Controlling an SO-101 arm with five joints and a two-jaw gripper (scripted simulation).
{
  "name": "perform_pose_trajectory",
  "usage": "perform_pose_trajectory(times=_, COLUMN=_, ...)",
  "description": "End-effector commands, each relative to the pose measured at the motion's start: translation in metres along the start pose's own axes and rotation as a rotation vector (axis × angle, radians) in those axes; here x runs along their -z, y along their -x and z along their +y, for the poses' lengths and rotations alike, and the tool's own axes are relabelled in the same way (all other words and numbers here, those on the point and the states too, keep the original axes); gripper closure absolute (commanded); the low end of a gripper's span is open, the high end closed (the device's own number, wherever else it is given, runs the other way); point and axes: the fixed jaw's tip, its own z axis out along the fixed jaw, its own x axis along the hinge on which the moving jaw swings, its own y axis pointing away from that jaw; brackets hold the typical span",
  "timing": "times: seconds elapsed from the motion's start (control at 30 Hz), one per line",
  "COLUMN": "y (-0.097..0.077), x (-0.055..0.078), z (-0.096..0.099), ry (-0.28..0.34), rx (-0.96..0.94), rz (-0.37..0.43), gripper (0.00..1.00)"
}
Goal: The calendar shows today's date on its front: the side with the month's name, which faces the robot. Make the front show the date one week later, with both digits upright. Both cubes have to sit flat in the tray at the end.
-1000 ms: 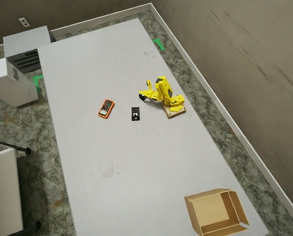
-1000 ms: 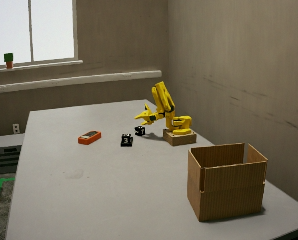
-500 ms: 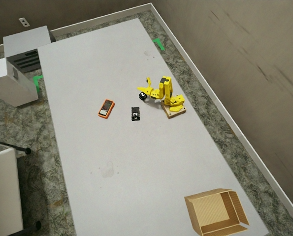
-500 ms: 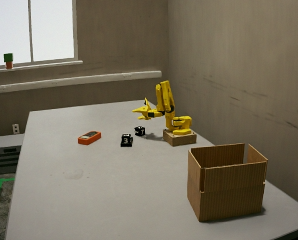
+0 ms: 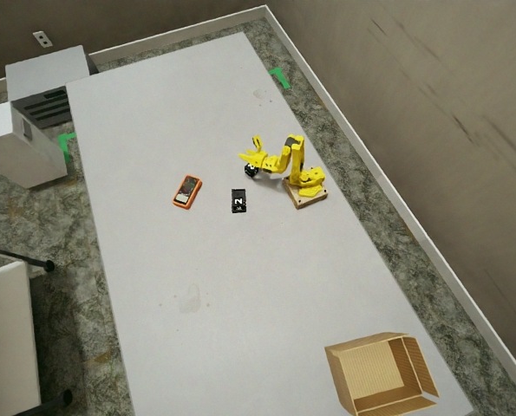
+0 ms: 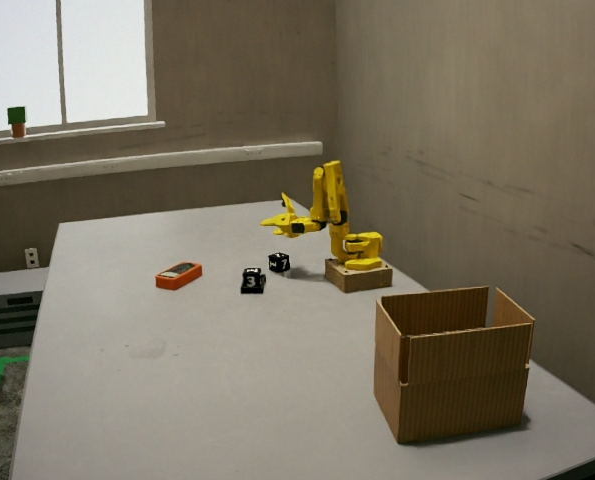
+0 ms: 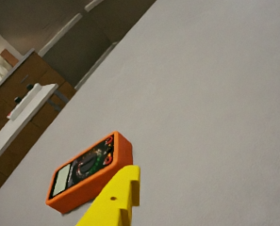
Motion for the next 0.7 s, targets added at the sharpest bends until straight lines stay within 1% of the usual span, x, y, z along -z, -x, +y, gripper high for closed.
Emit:
perform_pose_trajectory(times=0.0, y=-0.0009, x=-0.0088, z=-0.0034, ry=-0.042, rx=0.196, rz=0.052, gripper=0.65)
perform_pose_trajectory(times=0.1, y=-0.0013, x=-0.0094, z=-0.0037, ry=-0.043, rx=0.212, rz=0.055, gripper=0.65)
perform_pose_trajectory(times=0.13, y=-0.0021, x=-0.0112, z=-0.0047, ry=-0.049, rx=0.26, rz=0.066, gripper=0.65)
perform_pose_trajectory(times=0.6, y=-0.0068, x=-0.0173, z=-0.0082, ry=-0.053, rx=0.487, rz=0.117, gripper=0.65)
perform_pose_trajectory(times=0.67, y=-0.0068, x=-0.0173, z=-0.0082, ry=-0.053, rx=0.487, rz=0.117, gripper=0.65)
